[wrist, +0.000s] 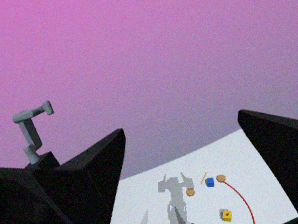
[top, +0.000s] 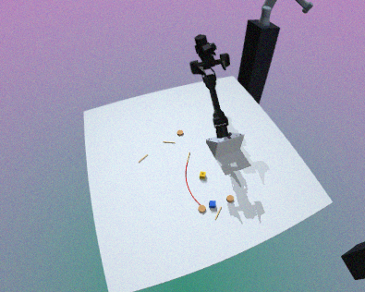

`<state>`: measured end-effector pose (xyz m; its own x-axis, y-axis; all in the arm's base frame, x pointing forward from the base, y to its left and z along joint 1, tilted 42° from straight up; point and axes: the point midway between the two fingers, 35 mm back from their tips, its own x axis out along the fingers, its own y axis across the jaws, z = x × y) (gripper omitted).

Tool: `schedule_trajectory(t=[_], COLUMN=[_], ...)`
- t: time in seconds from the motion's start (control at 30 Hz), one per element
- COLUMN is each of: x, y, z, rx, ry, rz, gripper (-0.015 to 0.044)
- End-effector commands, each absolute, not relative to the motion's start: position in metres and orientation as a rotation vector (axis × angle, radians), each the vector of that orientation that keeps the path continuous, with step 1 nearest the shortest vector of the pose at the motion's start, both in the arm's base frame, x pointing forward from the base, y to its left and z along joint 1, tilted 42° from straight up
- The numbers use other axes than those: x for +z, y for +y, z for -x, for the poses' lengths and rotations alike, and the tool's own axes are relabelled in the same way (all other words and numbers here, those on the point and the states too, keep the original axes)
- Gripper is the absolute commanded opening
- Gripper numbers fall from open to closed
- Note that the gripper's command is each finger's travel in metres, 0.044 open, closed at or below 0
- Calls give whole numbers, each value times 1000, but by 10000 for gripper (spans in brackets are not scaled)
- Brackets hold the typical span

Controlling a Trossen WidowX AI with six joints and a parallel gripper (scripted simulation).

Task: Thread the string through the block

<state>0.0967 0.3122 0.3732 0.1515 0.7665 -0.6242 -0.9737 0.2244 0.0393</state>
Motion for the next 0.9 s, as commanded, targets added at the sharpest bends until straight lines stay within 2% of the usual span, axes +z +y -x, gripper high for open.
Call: schedule_trajectory(t=[0.0, 0.43, 0.67, 0.87], x=[330, 148, 38, -42], y=[327, 327, 279, 216], z=[-122, -199, -226, -229], rx=[1247, 1156, 1188, 1306], ry=[636, 866, 1099, 1333], rz=[586, 1288, 1678, 1979], gripper=[440, 440, 440, 440])
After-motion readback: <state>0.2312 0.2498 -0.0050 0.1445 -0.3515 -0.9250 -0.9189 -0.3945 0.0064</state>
